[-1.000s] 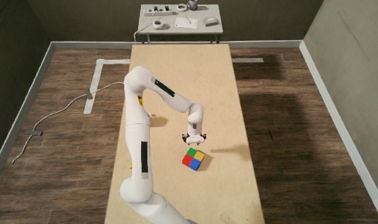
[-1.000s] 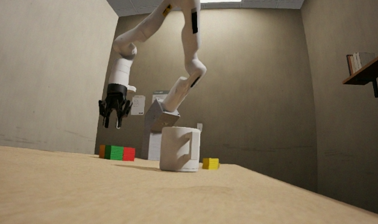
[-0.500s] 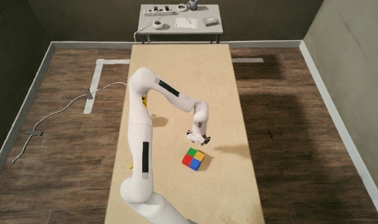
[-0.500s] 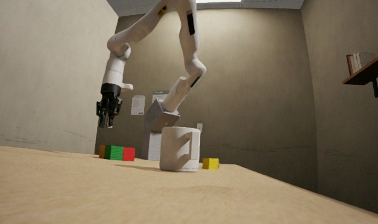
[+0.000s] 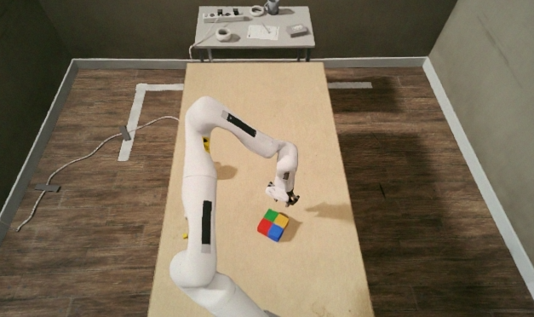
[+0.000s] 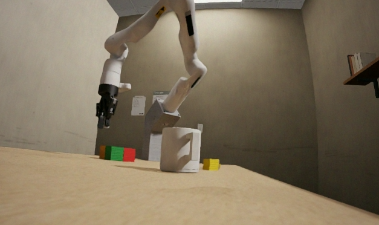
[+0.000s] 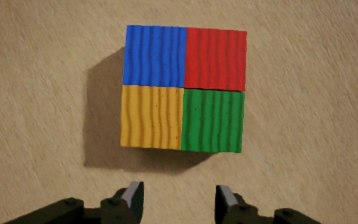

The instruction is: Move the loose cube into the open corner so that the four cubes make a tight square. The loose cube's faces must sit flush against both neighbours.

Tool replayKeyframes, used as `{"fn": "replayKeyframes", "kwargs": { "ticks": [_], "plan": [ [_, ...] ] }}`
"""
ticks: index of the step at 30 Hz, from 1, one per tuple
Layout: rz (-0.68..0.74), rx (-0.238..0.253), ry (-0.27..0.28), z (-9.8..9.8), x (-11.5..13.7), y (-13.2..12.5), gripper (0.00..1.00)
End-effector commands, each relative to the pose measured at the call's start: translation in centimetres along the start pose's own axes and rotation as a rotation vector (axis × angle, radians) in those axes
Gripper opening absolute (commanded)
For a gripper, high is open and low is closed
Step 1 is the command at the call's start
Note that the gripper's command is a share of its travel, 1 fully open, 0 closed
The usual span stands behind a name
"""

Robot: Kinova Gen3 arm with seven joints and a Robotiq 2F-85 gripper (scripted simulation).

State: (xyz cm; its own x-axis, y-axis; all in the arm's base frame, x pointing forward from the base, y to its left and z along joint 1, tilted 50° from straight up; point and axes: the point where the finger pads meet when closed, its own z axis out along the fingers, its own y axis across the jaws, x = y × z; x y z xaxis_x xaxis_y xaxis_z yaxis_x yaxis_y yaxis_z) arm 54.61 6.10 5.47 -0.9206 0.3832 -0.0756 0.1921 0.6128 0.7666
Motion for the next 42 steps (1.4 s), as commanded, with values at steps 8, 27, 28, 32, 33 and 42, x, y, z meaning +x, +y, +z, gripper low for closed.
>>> {"fn": "replayKeyframes", "kwargs": {
  "ticks": [8, 27, 28, 32, 33, 42],
  "plan": [
    [0.007, 0.001, -0.001, 0.0, -0.1, -0.1, 0.52],
    [0.007, 0.001, -0.001, 1.4, -0.1, -0.1, 0.52],
    [0.007, 0.001, -0.001, 1.6, -0.1, -0.1, 0.52],
    [0.007, 0.001, -0.001, 2.5, -0.1, -0.1, 0.52],
    [0.007, 0.001, -0.001, 2.5, -0.1, -0.1, 0.52],
    [0.007, 0.001, -0.001, 4.7, -0.1, -0.1, 0.52]
  ]
}}
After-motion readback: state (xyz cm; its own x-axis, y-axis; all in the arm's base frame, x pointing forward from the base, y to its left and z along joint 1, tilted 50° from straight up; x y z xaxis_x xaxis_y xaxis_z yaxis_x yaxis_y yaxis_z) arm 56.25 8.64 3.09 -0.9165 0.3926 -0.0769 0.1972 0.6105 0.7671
